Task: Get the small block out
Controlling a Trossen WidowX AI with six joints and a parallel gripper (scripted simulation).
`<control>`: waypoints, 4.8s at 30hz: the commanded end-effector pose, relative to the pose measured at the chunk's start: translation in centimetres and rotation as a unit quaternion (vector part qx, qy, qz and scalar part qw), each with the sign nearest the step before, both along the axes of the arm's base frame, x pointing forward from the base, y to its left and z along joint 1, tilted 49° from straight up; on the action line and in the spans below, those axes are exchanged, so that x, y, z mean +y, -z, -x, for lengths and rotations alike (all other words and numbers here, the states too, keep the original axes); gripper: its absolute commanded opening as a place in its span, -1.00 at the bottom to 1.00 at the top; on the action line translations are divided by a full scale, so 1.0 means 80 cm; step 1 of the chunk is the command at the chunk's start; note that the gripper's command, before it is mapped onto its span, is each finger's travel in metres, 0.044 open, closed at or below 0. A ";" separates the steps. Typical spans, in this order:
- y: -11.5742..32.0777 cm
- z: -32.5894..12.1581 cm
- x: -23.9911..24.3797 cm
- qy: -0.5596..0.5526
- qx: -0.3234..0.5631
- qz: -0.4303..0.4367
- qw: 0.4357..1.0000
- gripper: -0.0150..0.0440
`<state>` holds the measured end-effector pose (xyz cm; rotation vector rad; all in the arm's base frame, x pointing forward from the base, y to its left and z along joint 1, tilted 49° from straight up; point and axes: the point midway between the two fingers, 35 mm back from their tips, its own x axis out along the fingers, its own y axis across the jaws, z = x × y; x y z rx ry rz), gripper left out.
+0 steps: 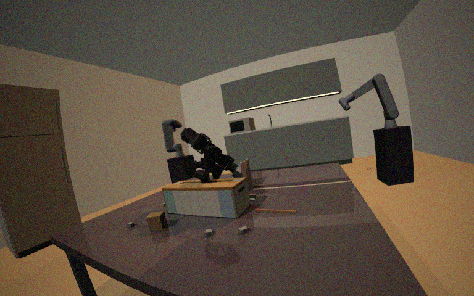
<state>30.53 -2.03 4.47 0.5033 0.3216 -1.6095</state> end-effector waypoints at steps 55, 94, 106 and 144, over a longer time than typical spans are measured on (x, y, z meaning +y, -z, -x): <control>-0.033 0.004 -0.027 -0.001 -0.002 0.001 1.000 0.86; -0.053 0.007 -0.044 -0.001 -0.002 0.002 1.000 0.86; -0.074 0.011 -0.063 -0.001 -0.002 0.002 1.000 0.86; -0.160 0.019 -0.041 -0.029 -0.016 -0.007 0.999 0.69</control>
